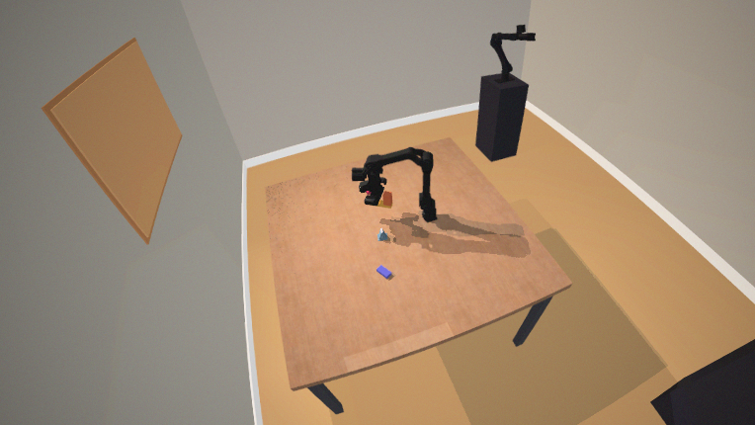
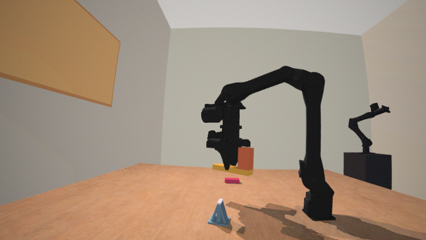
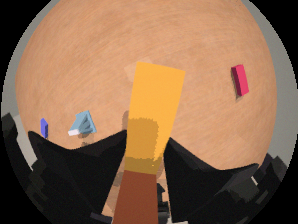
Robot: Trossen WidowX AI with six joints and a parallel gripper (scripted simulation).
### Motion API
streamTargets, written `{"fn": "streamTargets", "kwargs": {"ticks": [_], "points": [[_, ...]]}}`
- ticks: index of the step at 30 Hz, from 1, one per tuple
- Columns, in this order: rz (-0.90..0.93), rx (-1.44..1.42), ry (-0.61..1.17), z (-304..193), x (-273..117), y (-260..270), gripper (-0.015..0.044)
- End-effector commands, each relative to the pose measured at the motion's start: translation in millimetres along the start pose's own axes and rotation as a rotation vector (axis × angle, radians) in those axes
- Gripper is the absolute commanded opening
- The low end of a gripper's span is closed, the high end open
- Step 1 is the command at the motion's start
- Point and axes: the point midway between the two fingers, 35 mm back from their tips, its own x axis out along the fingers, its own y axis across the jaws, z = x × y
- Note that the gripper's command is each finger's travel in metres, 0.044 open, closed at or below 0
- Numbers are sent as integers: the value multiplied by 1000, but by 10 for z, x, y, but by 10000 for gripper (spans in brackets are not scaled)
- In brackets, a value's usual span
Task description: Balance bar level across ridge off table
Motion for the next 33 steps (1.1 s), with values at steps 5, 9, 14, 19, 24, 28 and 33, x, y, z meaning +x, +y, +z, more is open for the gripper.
{"fn": "streamTargets", "kwargs": {"ticks": [5, 9, 14, 19, 24, 28, 33], "points": [[-2, -69, -5, 7, -49, 218, 0], [0, -117, -5, 1, -52, 364, 0], [1, -175, -5, -17, -56, 547, 0], [3, -232, -4, -47, -59, 733, 0], [5, -286, -4, -88, -62, 914, 0], [6, -327, -4, -128, -64, 1058, 0], [8, -378, -4, -190, -66, 1239, 0]]}}
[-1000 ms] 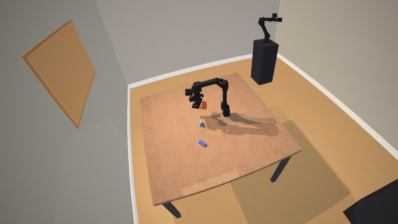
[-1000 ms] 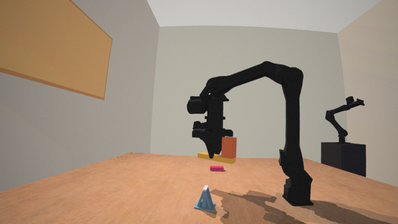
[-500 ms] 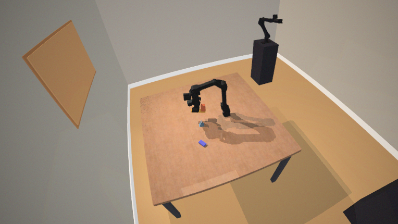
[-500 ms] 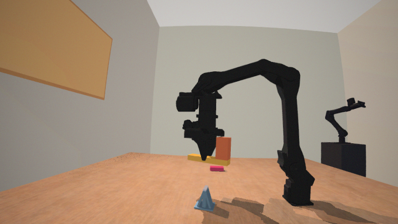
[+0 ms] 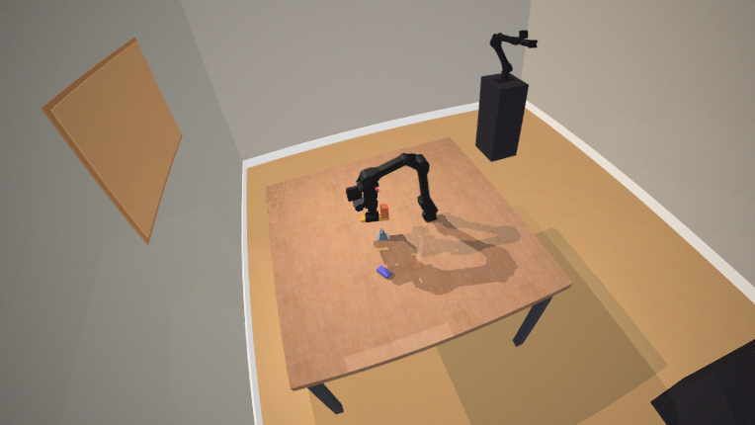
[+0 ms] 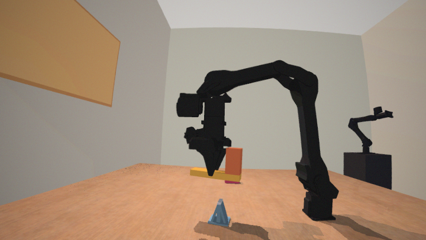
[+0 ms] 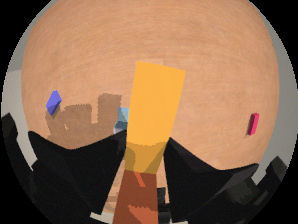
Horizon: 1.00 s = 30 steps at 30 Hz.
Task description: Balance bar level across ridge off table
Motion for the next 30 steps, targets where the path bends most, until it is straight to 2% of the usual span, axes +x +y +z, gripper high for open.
{"fn": "streamTargets", "kwargs": {"ticks": [1, 7, 30], "points": [[-2, -39, -6, 11, -19, 169, 0], [0, -77, -6, 3, -19, 341, 0], [0, -78, -6, 10, 295, 364, 0]]}}
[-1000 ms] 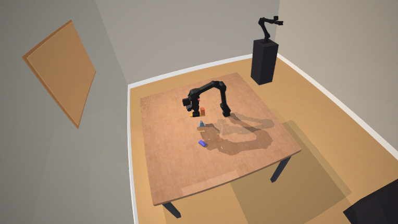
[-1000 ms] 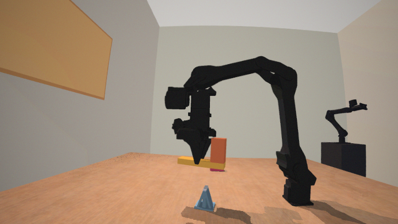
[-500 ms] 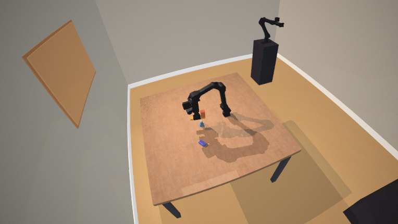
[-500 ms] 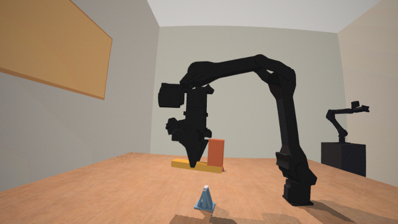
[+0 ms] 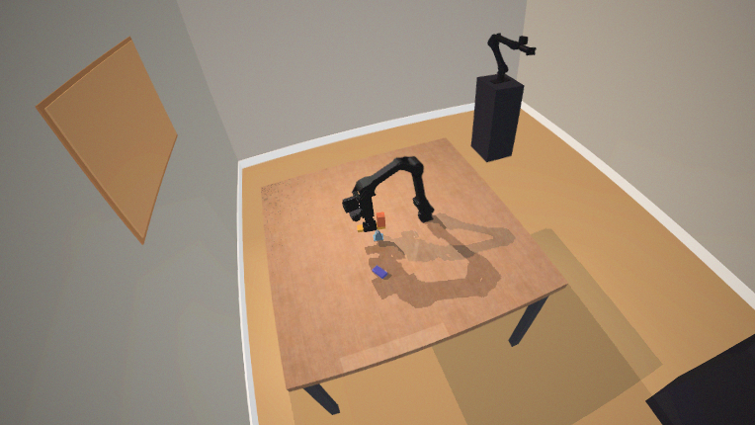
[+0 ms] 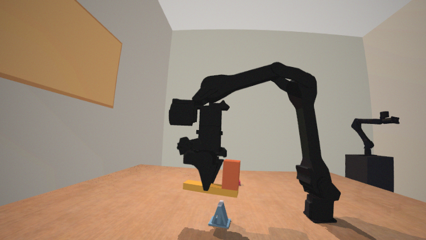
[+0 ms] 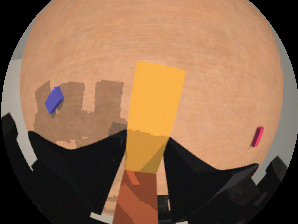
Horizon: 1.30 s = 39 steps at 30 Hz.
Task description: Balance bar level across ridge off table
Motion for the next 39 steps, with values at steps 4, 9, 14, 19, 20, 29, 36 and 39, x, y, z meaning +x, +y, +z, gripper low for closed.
{"fn": "streamTargets", "kwargs": {"ticks": [4, 9, 14, 19, 20, 29, 36, 39], "points": [[-3, 6, -1, -7, 125, -6, 0], [-3, 6, -1, -12, 180, -8, 0], [-3, 6, -1, -10, 179, -8, 0], [-3, 6, -1, -12, 172, -8, 0], [-3, 6, -1, -11, 172, -8, 0], [-3, 6, -1, -12, 181, -8, 0], [-3, 6, -1, -12, 186, -8, 0], [-3, 6, -1, -12, 188, -8, 0]]}}
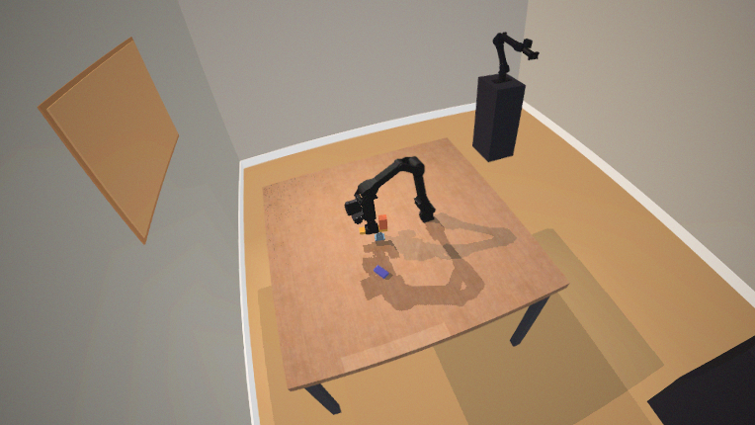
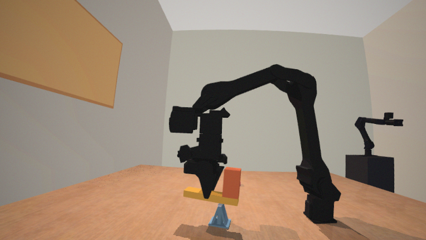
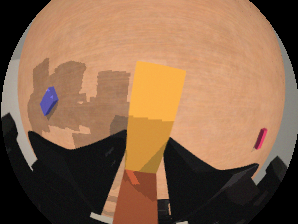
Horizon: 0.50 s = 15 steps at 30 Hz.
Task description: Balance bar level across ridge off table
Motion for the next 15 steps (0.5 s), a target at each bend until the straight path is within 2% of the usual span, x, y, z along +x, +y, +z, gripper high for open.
{"fn": "streamTargets", "kwargs": {"ticks": [1, 15], "points": [[-3, 6, -2, 2, 4, -3, 0], [-3, 6, -2, 2, 16, -4, 0]]}}
